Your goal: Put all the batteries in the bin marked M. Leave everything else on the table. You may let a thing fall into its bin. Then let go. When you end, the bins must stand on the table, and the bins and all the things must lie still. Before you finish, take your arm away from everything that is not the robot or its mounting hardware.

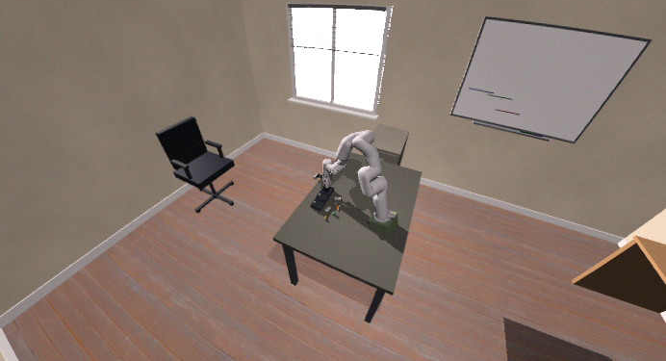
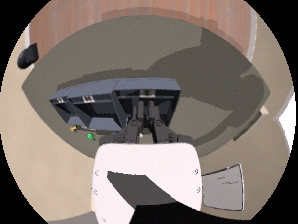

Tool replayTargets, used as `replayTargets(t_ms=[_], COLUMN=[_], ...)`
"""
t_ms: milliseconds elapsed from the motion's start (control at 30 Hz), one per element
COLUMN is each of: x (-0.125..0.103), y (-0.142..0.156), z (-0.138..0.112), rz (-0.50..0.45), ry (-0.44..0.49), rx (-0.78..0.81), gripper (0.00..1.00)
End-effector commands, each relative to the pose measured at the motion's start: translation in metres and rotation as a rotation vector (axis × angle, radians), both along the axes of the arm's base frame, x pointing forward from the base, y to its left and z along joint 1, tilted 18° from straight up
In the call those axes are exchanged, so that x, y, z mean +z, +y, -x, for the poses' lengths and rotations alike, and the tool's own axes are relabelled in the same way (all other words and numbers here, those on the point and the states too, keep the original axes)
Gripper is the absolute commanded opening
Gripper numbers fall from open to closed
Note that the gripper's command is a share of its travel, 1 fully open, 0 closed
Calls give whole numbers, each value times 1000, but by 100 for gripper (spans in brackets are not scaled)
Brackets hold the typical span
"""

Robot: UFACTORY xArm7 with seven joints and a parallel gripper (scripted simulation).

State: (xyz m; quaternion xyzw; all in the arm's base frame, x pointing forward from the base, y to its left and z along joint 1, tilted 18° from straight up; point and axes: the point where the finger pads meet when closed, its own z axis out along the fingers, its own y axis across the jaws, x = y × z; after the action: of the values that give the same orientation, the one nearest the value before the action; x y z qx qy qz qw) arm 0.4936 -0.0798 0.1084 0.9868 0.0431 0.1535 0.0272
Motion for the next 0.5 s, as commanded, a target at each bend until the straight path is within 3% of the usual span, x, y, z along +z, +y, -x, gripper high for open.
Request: replayTargets(t_ms=[0,467], x=[2,16], y=[0,0], z=[-1,3], rz=[1,1], ry=[-4,-4], rx=[0,0], gripper=[7,7])
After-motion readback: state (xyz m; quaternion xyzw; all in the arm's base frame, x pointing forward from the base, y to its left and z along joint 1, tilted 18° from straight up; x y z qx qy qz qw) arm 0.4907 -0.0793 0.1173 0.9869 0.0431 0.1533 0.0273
